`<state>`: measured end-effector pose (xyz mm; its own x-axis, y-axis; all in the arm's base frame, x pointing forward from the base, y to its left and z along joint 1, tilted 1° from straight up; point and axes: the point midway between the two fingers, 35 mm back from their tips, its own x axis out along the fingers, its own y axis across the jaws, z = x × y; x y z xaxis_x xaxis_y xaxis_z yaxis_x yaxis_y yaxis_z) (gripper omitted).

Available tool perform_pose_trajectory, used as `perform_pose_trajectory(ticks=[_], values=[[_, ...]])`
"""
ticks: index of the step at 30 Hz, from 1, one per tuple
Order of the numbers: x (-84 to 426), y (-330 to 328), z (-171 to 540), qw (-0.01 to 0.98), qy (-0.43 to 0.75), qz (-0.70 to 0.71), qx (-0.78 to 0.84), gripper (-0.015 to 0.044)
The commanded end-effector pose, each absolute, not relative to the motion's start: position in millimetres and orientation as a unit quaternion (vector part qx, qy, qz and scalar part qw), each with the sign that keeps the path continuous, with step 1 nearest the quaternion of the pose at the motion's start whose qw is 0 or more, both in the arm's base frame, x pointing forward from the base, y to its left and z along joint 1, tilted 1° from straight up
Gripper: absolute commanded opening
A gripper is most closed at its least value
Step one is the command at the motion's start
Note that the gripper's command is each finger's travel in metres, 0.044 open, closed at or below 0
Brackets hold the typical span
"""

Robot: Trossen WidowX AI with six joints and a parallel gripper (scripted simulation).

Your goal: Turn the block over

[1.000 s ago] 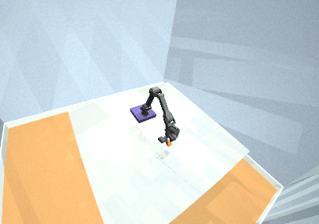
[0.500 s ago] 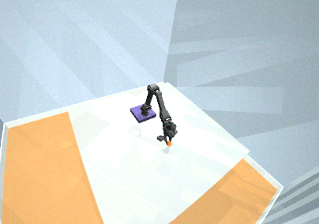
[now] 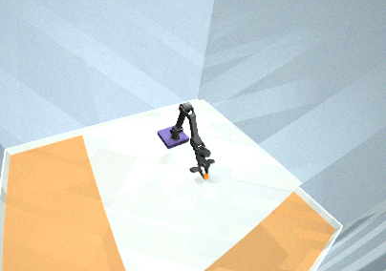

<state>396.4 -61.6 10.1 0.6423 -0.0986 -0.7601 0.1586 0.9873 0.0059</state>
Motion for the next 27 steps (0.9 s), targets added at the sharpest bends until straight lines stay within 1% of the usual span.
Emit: perform_pose_trajectory(ticks=[1, 20, 27], values=[[395, -62, 2, 0.915, 0.395, -0.073, 0.033, 0.0], [382, -60, -1, 0.962, 0.26, -0.077, 0.023, 0.0], [381, -60, 0, 0.967, 0.243, -0.078, 0.021, 0.0]])
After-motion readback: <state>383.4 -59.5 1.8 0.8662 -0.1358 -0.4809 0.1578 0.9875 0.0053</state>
